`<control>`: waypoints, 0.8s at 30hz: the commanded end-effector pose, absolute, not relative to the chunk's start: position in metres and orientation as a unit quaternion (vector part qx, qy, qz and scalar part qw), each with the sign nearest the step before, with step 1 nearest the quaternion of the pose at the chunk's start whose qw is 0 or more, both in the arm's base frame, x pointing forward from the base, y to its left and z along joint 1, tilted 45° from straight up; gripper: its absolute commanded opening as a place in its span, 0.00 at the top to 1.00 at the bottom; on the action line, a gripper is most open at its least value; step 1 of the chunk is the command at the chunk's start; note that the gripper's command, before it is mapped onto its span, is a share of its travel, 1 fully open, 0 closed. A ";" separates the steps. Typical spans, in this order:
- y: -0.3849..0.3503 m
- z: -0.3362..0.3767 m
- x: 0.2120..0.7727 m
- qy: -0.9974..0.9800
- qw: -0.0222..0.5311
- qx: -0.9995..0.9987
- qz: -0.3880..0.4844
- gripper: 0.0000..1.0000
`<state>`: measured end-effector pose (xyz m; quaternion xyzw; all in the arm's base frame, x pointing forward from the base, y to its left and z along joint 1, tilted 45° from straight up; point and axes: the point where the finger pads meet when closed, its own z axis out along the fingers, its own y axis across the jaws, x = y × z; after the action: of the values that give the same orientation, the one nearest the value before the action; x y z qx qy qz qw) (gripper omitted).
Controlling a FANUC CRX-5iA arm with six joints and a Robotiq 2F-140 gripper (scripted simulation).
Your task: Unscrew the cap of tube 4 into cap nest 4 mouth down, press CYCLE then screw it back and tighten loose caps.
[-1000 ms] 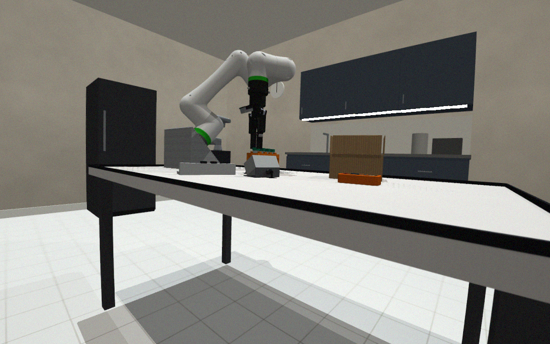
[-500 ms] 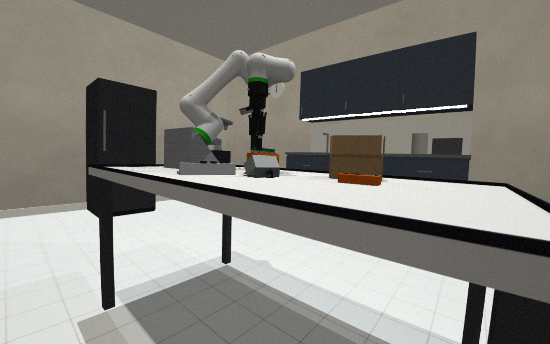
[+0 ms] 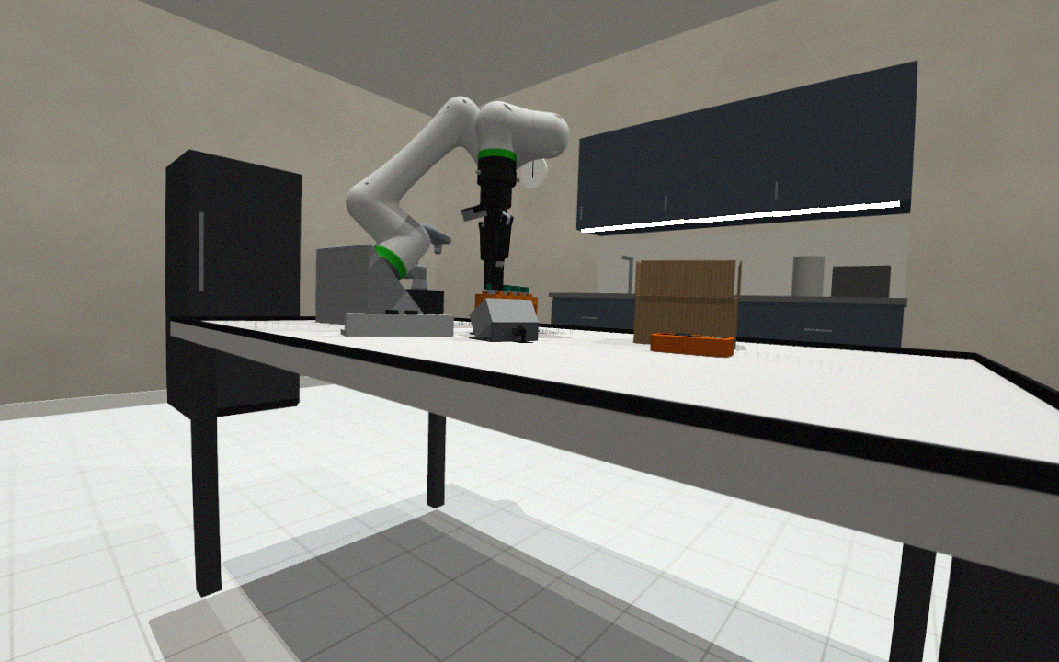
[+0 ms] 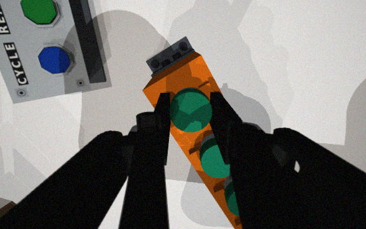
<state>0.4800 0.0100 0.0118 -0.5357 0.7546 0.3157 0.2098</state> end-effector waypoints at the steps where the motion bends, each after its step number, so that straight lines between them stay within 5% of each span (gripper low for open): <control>1: 0.009 0.012 0.480 0.727 0.225 -0.572 0.304 0.70; 24: 0.009 0.012 0.480 0.386 0.339 -0.841 0.168 0.70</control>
<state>0.4802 0.0101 0.0119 -0.8233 0.4269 0.1848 0.3251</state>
